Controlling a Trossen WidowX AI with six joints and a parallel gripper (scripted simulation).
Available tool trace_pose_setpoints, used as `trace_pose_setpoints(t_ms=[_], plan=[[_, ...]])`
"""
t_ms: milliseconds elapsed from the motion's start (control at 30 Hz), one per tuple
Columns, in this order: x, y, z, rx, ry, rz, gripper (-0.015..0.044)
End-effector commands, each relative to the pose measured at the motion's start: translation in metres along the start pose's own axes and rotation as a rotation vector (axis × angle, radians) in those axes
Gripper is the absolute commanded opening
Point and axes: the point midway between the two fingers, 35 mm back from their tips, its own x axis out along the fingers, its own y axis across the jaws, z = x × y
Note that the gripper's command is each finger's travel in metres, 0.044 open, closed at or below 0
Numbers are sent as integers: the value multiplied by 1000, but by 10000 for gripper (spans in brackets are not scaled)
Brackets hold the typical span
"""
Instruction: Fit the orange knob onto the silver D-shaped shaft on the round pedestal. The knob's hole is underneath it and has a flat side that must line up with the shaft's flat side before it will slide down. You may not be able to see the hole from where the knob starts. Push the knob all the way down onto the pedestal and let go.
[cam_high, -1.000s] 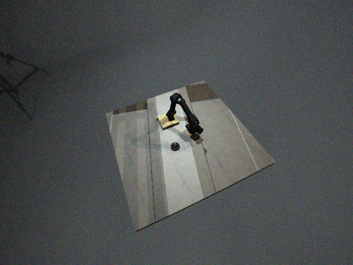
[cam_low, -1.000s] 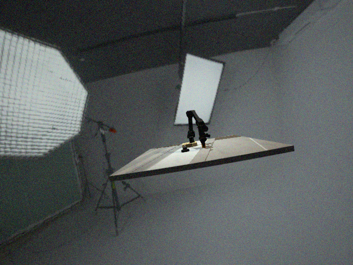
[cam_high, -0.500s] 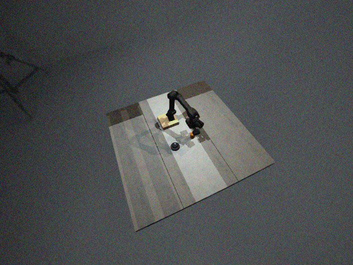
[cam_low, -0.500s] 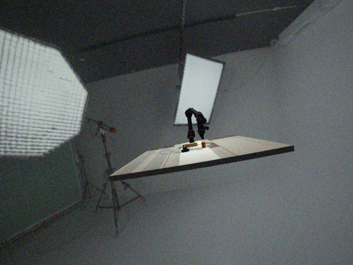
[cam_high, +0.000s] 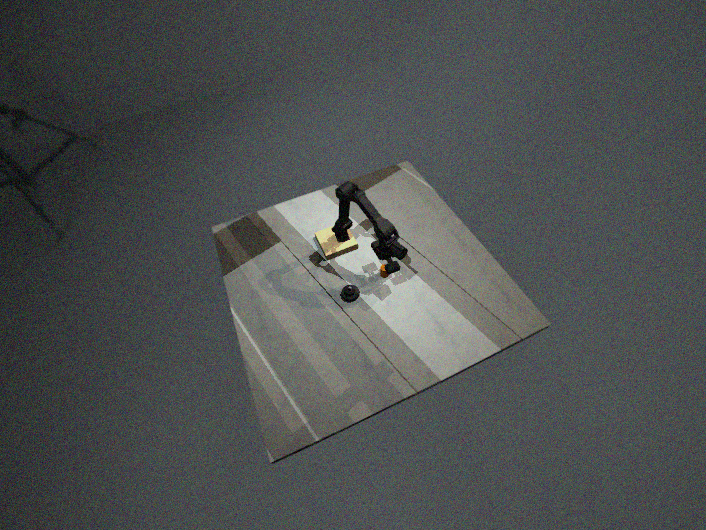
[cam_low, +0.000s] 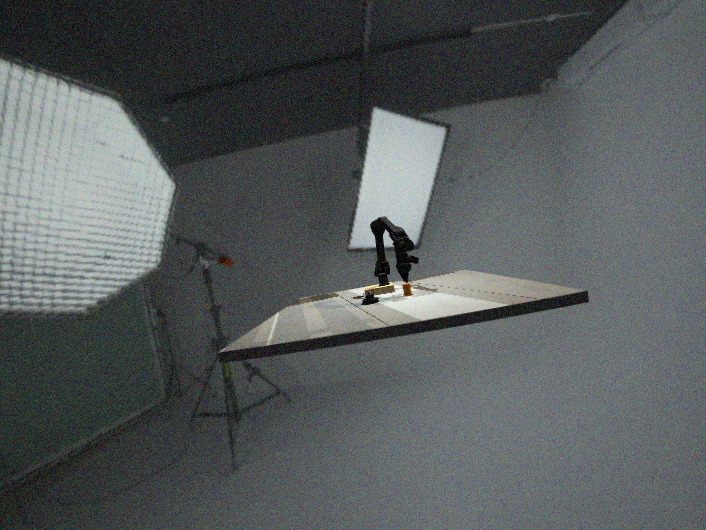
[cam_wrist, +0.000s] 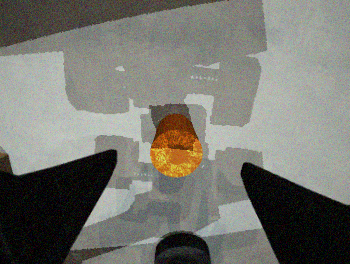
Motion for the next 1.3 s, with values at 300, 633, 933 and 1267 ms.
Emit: trace_pose_setpoints(t_ms=[300,633,933,1267], plan=[[23,1,0,-4,1,11,440],[39,1,0,-4,1,11,440],[53,2,0,-4,1,11,440],[63,3,0,-4,1,11,387]])
